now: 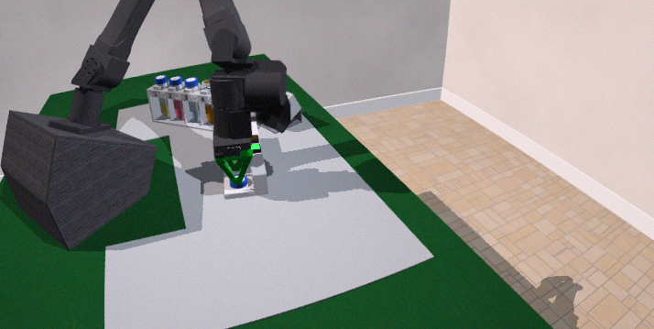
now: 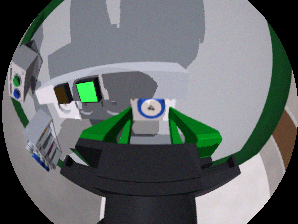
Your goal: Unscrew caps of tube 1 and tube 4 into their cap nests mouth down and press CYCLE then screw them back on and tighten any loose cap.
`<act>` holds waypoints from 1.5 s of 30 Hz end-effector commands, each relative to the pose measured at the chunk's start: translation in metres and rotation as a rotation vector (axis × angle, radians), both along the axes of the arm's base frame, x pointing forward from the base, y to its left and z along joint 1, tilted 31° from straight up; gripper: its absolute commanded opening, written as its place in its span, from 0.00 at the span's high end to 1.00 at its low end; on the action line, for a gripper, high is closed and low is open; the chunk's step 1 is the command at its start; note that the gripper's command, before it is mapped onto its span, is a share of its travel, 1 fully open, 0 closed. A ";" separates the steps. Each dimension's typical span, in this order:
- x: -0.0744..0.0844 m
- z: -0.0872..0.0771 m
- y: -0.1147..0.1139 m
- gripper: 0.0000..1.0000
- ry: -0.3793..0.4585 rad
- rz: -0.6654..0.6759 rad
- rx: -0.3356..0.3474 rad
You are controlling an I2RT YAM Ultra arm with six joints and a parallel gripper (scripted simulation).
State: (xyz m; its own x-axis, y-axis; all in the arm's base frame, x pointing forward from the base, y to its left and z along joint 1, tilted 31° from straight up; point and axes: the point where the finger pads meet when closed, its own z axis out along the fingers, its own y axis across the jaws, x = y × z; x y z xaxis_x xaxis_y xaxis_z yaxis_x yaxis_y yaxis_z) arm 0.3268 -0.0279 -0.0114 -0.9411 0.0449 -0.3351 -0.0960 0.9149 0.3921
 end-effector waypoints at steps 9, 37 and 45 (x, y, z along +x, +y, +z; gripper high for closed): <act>0.005 0.001 -0.002 0.53 -0.017 -0.006 -0.006; 0.008 -0.005 0.001 1.00 -0.017 -0.006 -0.005; 0.006 -0.001 -0.001 1.00 -0.017 -0.006 -0.006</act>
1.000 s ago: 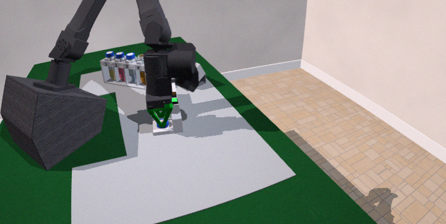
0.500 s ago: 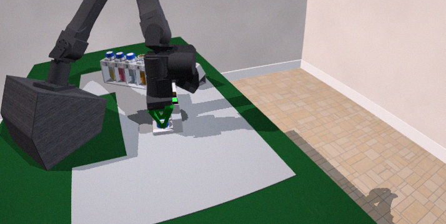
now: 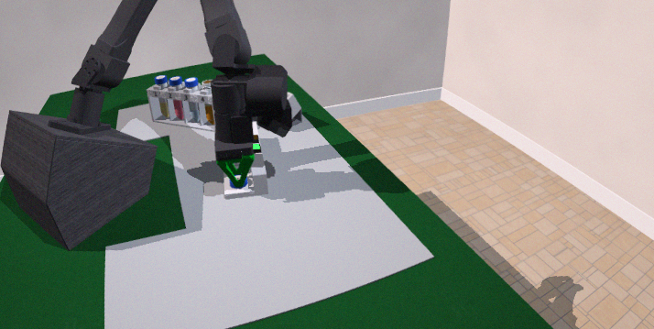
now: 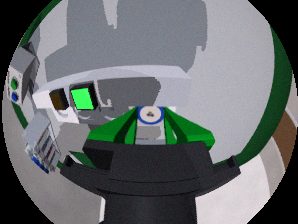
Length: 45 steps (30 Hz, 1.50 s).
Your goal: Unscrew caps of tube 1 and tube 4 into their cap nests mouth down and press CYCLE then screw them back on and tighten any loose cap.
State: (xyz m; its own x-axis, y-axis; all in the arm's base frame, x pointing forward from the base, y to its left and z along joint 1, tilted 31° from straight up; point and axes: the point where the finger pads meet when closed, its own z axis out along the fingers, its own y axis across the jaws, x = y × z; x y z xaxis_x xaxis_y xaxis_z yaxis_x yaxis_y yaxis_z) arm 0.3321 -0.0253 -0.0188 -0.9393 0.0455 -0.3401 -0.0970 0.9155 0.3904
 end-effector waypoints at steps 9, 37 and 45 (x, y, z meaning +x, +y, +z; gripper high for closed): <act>-0.011 0.036 -0.018 1.00 -0.012 -0.005 -0.005; -0.045 0.121 -0.057 1.00 -0.011 -0.005 -0.006; -0.054 0.132 -0.027 1.00 -0.144 0.281 -0.117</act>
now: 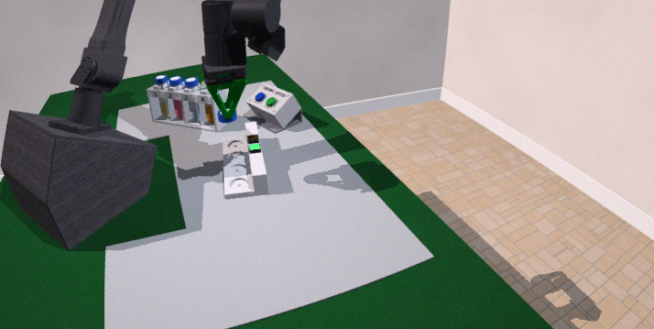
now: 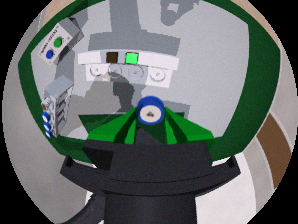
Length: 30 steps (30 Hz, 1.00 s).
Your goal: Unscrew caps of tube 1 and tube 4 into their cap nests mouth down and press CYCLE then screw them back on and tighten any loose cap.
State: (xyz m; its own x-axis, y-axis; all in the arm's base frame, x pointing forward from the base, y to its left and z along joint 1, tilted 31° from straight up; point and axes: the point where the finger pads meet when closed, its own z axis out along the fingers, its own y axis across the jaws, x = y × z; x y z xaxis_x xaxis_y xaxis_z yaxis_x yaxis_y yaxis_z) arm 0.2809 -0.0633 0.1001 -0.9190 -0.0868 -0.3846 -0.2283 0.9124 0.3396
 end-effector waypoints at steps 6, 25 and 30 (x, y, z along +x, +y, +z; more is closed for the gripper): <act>-0.013 0.026 0.049 1.00 -0.255 0.504 -0.200; -0.049 0.069 0.171 1.00 -0.497 1.020 -0.396; -0.056 0.077 0.194 1.00 -0.497 1.020 -0.395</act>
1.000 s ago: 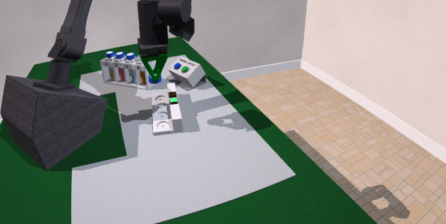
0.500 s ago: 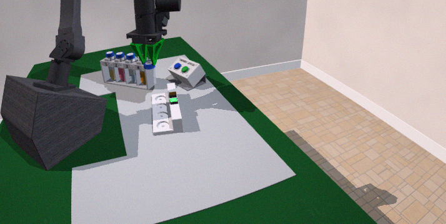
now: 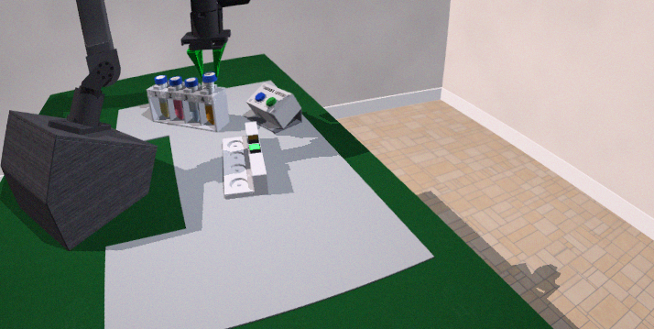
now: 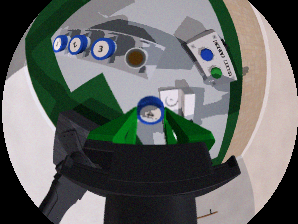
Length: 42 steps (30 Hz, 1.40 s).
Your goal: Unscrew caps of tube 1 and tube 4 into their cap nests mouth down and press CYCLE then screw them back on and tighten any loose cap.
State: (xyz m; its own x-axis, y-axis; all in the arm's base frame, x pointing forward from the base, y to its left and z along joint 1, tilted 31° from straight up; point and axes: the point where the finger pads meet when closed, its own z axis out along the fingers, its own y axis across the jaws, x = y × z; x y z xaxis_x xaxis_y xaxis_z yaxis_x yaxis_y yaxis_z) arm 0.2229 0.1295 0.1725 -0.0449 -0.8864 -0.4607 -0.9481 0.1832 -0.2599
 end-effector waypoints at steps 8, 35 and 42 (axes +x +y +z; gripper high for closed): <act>-0.015 0.024 0.057 1.00 0.008 -0.078 0.004; -0.006 0.003 0.067 1.00 0.008 -0.078 0.004; -0.006 0.003 0.067 1.00 0.008 -0.078 0.004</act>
State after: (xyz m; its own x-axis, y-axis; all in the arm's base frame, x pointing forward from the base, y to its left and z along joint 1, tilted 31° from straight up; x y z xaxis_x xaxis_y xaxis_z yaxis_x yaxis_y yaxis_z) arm 0.2157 0.1957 0.1720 -0.1220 -0.8825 -0.4541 -0.9357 0.2549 -0.2439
